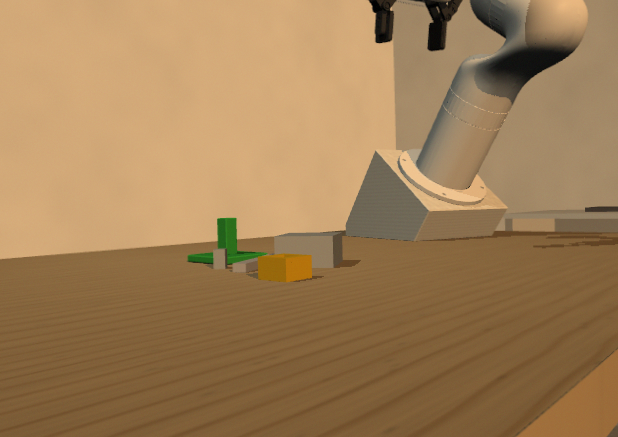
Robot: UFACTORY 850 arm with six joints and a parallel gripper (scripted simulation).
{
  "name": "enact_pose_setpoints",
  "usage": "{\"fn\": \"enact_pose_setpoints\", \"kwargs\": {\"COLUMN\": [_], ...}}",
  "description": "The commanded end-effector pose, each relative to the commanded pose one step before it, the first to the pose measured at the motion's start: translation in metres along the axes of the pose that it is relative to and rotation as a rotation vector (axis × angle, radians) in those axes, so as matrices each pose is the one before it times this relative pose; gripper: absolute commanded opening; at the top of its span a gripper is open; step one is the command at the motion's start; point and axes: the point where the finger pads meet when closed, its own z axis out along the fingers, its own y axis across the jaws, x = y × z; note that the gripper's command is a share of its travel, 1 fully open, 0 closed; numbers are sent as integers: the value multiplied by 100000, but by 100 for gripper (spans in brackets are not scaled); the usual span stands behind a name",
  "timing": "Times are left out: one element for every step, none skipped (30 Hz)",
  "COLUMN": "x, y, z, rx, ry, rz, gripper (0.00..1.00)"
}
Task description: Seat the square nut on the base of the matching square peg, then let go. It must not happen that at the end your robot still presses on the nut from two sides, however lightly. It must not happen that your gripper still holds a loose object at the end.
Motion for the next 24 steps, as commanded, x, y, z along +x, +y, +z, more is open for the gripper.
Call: {"fn": "enact_pose_setpoints", "kwargs": {"x": [-16,0,0,0,0,0,0,0,0,0,0,0,0,0,0,0,0,0,-1,-4,-7,-11,-16,-22], "y": [-54,0,0,0,0,0,0,0,0,0,0,0,0,0,0,0,0,0,-3,-8,-14,-23,-34,-46], "z": [-50,0,0,0,0,0,0,0,0,0,0,0,0,0,0,0,0,0,0,1,2,3,4,6], "rx": [132,0,0,0,0,0,0,0,0,0,0,0,0,0,0,0,0,0,0,0,0,0,0,1], "ry": [-2,0,0,0,0,0,0,0,0,0,0,0,0,0,0,0,0,0,-2,-7,-13,-20,-29,-40], "rz": [-42,0,0,0,0,0,0,0,0,0,0,0,0,0,0,0,0,-3,-21,-55,-104,-167,-243,-331], "gripper": [100,100,100,100,100,100,100,100,100,100,100,100,100,100,100,100,100,60,60,60,60,60,60,60]}}
